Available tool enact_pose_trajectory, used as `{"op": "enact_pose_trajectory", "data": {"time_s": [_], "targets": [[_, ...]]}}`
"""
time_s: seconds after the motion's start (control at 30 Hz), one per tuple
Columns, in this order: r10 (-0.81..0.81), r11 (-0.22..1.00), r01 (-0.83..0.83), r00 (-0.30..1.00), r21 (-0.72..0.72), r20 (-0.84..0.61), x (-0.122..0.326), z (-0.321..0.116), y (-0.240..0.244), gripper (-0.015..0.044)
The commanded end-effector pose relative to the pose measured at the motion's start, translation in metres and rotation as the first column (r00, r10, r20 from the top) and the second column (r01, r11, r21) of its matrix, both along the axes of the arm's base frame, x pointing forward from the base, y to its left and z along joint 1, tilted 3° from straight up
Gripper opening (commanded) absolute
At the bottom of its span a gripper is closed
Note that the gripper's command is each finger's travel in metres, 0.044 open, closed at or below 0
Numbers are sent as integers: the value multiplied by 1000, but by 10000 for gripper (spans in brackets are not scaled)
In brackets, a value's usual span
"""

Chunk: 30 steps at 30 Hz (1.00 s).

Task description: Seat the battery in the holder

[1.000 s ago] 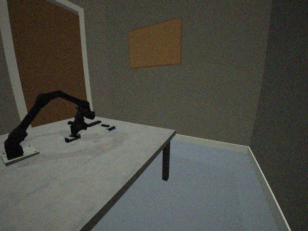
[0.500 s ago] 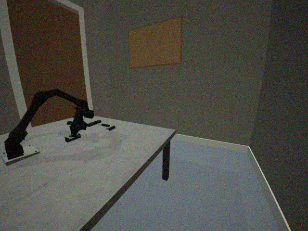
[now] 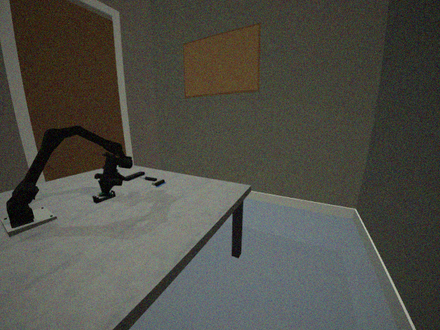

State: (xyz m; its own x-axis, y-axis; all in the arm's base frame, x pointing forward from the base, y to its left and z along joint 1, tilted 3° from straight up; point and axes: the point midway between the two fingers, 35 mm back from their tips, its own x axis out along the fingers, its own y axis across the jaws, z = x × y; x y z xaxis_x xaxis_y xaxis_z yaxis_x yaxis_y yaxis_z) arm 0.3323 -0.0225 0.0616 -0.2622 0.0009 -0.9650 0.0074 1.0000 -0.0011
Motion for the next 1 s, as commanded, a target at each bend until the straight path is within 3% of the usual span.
{"op": "enact_pose_trajectory", "data": {"time_s": [0.0,0.97], "targets": [[3,1000,-3,999,2,38,3,0,0,67],[7,1000,-7,986,1,166,-2,-5,0,67]]}}
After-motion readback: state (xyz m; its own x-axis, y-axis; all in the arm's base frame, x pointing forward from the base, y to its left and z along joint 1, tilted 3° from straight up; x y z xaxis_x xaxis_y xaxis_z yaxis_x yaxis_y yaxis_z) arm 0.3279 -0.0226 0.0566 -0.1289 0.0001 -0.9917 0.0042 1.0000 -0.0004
